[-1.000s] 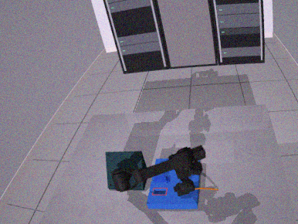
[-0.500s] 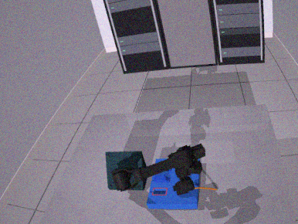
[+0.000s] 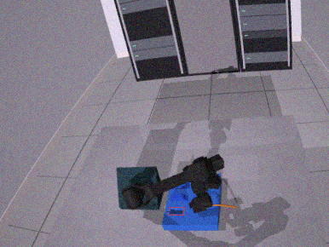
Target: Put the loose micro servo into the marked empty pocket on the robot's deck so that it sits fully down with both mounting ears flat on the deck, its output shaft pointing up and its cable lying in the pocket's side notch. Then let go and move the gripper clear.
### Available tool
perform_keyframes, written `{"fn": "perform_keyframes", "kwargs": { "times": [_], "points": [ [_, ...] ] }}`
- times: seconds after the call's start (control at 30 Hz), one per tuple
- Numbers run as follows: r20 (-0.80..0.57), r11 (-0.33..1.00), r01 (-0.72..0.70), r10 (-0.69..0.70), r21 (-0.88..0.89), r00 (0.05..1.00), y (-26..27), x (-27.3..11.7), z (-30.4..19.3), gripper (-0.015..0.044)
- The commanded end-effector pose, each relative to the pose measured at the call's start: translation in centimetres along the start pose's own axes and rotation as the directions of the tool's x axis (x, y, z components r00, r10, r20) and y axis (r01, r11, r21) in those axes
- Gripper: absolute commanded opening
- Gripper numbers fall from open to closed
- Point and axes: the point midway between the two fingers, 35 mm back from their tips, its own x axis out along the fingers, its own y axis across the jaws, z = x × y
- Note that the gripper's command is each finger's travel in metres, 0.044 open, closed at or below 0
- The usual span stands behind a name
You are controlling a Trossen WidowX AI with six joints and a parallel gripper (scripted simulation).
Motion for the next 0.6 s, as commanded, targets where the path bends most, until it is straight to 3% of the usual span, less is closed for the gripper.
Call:
{"fn": "perform_keyframes", "kwargs": {
  "times": [0.0, 0.33, 0.57],
  "points": [
    [0.004, 1.000, -0.004, 0.004, 0.002, 1.000, 0.4, -0.2, -1.1, 0.0000],
    [0.004, 1.000, -0.005, 0.005, -0.005, 1.000, 1.3, -0.2, -2.5, 0.0000],
    [0.004, 0.983, -0.004, 0.005, -0.185, 1.000, 1.3, -0.2, -2.5, 0.0000]
  ]
}}
